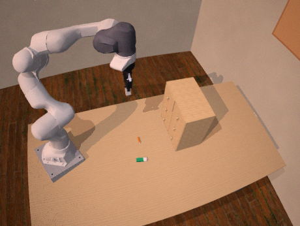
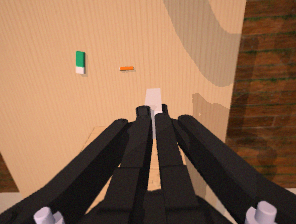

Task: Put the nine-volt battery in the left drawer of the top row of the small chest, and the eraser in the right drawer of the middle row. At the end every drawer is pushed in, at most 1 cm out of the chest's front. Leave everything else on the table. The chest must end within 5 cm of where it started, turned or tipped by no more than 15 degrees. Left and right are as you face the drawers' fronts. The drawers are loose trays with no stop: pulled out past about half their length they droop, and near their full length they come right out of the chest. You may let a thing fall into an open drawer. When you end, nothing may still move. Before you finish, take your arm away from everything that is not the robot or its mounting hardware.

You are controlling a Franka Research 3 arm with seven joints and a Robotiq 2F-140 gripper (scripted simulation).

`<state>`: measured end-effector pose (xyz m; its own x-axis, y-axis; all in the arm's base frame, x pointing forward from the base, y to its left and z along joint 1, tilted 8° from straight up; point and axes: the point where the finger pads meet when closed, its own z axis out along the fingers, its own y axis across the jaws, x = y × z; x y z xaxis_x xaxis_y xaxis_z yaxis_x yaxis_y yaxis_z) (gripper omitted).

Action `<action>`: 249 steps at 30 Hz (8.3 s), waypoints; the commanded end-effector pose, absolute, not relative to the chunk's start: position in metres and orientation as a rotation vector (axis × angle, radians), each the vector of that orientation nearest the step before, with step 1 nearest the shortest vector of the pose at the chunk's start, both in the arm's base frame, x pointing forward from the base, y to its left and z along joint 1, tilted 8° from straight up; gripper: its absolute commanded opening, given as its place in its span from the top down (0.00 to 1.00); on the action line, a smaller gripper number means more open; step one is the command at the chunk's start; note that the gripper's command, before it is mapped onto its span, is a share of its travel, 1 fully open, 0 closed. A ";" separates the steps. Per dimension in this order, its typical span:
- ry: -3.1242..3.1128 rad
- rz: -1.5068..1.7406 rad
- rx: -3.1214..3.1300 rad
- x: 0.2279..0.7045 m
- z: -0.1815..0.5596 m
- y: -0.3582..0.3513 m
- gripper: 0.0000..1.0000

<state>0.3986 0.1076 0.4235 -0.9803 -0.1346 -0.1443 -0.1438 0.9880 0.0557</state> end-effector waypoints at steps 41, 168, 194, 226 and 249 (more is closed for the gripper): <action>3.015 0.096 -0.159 0.436 0.309 -0.035 1.00; 1.975 0.127 -0.071 0.598 0.213 -0.012 0.80; 1.975 0.127 -0.071 0.614 0.211 -0.010 0.80; 1.975 0.127 -0.071 0.615 0.211 -0.010 0.80; 1.975 0.127 -0.071 0.625 0.212 -0.009 0.80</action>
<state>0.6207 -0.0094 0.2119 -0.3948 0.0083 -0.9187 -0.1100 0.9923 0.0562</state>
